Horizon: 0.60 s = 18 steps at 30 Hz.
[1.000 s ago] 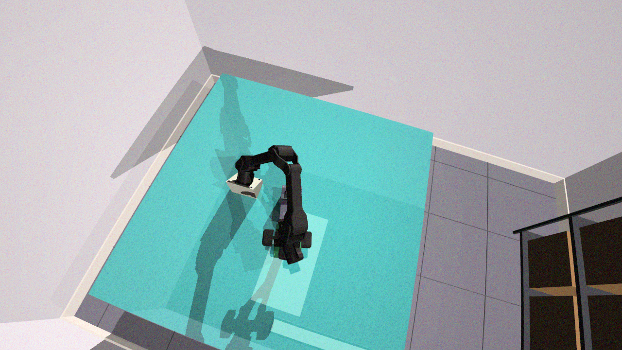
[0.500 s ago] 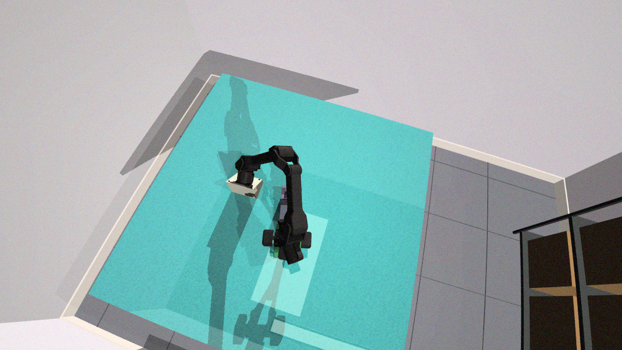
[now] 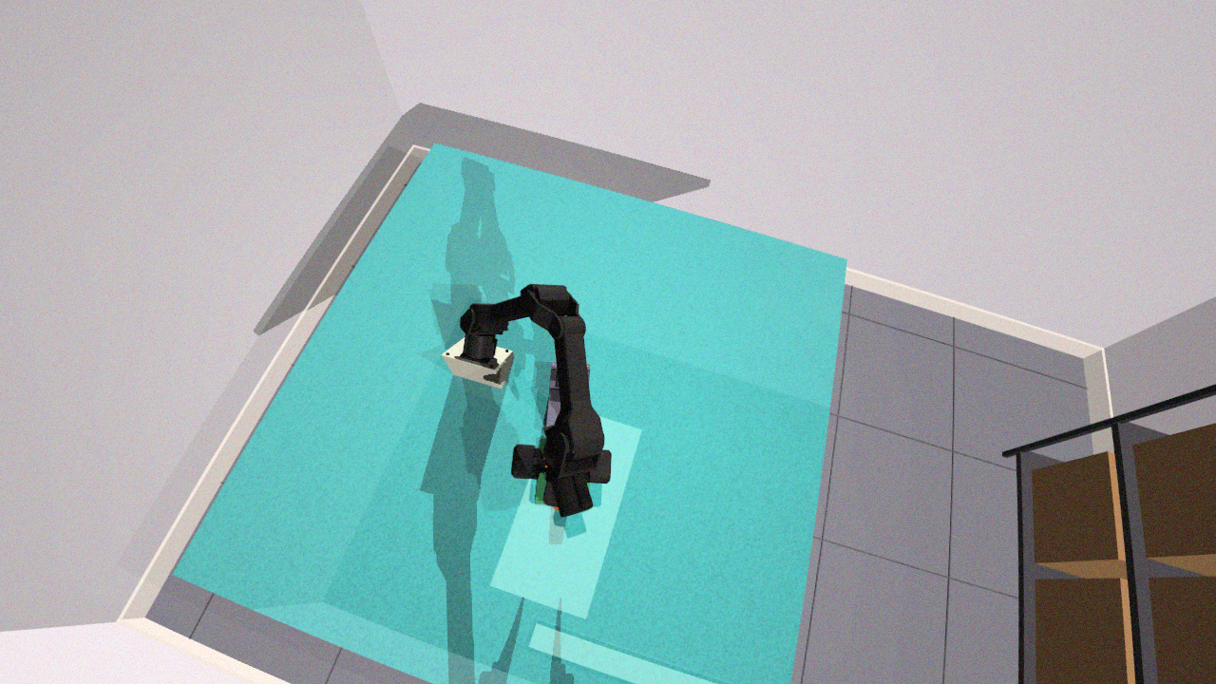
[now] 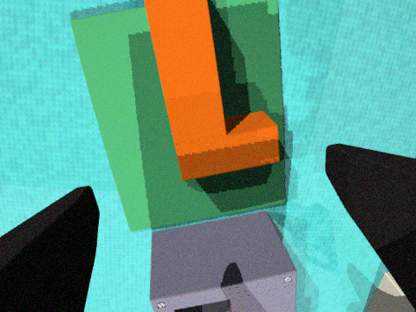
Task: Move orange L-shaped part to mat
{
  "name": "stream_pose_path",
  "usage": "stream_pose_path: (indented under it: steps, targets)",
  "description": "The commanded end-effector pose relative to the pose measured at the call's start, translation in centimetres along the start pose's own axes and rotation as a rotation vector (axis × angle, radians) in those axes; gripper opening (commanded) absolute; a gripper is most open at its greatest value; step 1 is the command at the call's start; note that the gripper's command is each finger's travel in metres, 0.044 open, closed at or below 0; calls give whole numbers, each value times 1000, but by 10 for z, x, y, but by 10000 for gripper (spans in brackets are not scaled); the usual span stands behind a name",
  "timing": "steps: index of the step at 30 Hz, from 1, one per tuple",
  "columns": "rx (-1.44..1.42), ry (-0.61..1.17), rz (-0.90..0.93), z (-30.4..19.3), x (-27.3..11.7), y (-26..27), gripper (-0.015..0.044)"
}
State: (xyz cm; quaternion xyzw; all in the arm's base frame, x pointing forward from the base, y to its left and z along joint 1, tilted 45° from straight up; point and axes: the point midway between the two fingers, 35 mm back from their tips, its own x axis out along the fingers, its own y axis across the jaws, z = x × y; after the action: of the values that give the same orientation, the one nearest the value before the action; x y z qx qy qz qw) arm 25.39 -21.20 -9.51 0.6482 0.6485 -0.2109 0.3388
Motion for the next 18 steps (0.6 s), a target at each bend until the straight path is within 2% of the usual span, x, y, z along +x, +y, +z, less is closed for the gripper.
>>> stream_pose_path:
  steps: [1, 3, 18]
  targets:
    - [-3, -18, 9, 1, -41, -2, 400]
    - [-2, -17, 9, -1, -49, -3, 400]
    - [4, -24, 21, 2, -44, -2, 400]
